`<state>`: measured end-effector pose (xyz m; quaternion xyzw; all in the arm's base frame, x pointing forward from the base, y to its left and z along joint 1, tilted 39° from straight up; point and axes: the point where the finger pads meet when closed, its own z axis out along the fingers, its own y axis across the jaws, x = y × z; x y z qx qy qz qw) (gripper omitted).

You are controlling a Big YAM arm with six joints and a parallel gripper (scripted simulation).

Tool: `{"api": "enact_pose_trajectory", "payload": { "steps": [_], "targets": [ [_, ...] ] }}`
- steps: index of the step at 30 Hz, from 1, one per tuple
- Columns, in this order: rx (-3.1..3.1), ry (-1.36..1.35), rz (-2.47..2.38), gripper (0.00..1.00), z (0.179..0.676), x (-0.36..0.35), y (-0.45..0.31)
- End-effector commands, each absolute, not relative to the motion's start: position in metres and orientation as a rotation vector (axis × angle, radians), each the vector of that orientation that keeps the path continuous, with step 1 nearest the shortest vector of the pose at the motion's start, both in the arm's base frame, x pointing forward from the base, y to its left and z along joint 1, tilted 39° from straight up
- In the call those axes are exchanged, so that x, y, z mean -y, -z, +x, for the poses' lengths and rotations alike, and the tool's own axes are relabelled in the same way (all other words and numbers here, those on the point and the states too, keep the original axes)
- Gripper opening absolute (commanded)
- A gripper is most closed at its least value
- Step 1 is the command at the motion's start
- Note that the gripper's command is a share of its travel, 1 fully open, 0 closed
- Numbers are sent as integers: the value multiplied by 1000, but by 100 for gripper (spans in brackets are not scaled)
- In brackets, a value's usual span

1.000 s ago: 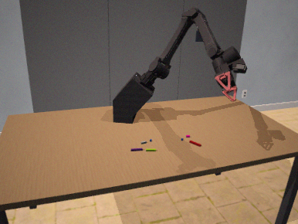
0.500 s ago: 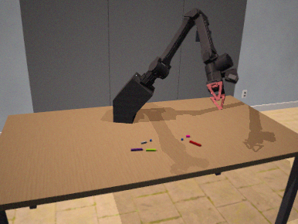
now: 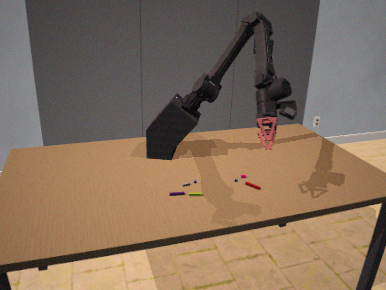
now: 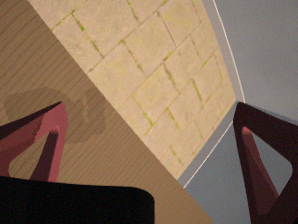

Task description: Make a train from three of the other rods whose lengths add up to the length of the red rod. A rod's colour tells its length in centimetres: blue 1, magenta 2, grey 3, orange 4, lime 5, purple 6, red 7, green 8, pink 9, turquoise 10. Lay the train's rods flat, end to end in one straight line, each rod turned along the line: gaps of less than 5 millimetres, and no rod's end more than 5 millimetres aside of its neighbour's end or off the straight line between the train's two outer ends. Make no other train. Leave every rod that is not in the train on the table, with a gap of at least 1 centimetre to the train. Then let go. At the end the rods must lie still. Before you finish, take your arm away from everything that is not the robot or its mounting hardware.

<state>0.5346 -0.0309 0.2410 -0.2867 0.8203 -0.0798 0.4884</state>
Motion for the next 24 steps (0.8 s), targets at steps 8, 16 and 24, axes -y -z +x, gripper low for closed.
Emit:
{"api": "enact_pose_trajectory", "payload": {
  "steps": [8,16,24],
  "targets": [
    [-2069,187,-977,100,514,52,-157],
    [-2074,85,-1232,100,478,54,-85],
    [-2032,-31,-1412,100,442,51,-36]
  ]
}}
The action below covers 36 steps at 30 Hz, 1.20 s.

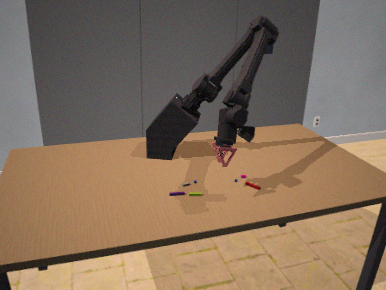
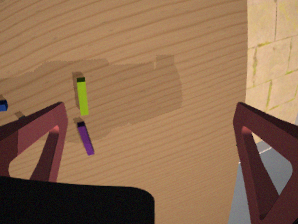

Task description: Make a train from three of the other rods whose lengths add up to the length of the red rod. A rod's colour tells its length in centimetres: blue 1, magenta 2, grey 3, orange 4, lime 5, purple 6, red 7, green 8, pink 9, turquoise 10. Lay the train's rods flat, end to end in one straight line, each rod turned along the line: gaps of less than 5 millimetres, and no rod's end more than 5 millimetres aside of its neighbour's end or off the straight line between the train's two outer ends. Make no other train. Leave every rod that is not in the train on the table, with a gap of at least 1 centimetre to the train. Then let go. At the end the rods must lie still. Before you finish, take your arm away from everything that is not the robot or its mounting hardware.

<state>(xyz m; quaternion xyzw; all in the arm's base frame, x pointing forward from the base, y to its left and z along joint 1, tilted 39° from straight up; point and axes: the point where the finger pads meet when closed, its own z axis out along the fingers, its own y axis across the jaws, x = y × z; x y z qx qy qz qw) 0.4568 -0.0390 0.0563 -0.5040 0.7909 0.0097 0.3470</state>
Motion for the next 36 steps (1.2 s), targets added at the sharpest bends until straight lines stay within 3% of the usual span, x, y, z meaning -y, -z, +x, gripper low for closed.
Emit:
{"api": "enact_pose_trajectory", "payload": {
  "steps": [1,18,36],
  "targets": [
    [-2018,-58,-1446,100,433,50,-26],
    [-1869,-265,-1634,100,369,36,29],
    [-1847,-260,-1646,100,370,37,29]
  ]
}}
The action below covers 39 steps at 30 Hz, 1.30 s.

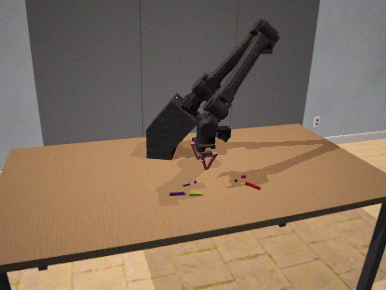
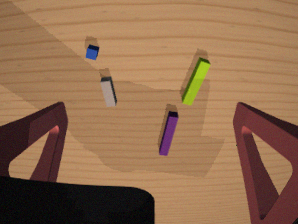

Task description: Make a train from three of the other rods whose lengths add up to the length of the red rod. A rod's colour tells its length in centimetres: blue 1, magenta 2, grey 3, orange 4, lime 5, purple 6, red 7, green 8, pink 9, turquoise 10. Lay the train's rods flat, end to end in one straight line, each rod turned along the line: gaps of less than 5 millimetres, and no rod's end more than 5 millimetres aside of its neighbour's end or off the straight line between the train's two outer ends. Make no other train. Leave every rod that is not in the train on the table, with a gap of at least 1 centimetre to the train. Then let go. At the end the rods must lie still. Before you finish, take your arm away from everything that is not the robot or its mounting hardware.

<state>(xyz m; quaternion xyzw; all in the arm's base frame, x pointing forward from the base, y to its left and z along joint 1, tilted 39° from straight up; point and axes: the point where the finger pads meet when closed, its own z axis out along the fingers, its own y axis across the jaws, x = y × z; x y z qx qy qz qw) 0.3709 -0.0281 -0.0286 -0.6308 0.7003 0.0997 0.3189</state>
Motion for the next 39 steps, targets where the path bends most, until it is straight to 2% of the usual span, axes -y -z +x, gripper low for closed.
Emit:
{"api": "enact_pose_trajectory", "payload": {
  "steps": [1,39],
  "targets": [
    [-1847,-260,-1646,100,370,37,29],
    [-1847,-260,-1646,100,370,37,29]
  ]
}}
